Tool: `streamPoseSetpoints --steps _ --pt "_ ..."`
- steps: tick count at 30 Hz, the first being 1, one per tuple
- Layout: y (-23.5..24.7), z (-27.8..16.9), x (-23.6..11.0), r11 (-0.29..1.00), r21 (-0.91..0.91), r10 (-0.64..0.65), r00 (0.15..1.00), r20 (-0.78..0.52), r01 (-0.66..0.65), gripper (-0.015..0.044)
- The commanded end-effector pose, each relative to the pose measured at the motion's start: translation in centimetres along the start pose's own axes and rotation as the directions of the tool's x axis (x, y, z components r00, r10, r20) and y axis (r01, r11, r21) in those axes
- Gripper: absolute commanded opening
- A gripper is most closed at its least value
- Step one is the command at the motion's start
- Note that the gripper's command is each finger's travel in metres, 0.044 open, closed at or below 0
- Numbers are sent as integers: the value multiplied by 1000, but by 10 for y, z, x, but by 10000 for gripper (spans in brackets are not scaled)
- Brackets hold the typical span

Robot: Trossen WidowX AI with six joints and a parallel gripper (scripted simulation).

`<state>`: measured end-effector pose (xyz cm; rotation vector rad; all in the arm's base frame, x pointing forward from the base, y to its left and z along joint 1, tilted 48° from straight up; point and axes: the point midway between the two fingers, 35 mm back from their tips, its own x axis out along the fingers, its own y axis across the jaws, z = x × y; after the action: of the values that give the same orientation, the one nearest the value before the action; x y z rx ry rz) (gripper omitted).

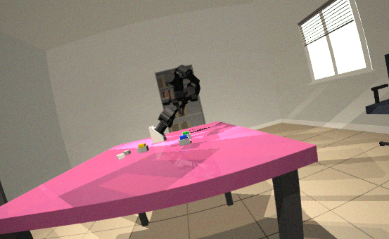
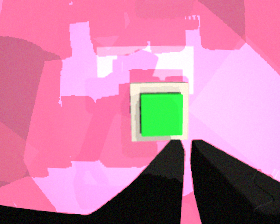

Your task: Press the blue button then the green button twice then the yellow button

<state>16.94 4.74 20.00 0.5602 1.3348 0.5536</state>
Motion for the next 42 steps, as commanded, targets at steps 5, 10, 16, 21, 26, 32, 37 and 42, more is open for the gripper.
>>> streamPoseSetpoints --steps 5,10,16,21,26,32,37,42 --pt "1 -6 54 996 7 93 988 -126 -93 20" --pt "1 -8 62 994 9 107 983 -146 -106 20" --pt "2 -9 71 994 9 105 984 -146 -105 20" --pt "3 -10 79 994 9 105 984 -146 -104 20" --pt "4 -11 87 994 9 106 984 -145 -106 20" --pt "5 -13 95 994 9 108 983 -145 -108 20" --pt "5 -13 95 994 9 108 983 -145 -108 20" --pt "5 -13 95 994 9 108 983 -145 -108 20"
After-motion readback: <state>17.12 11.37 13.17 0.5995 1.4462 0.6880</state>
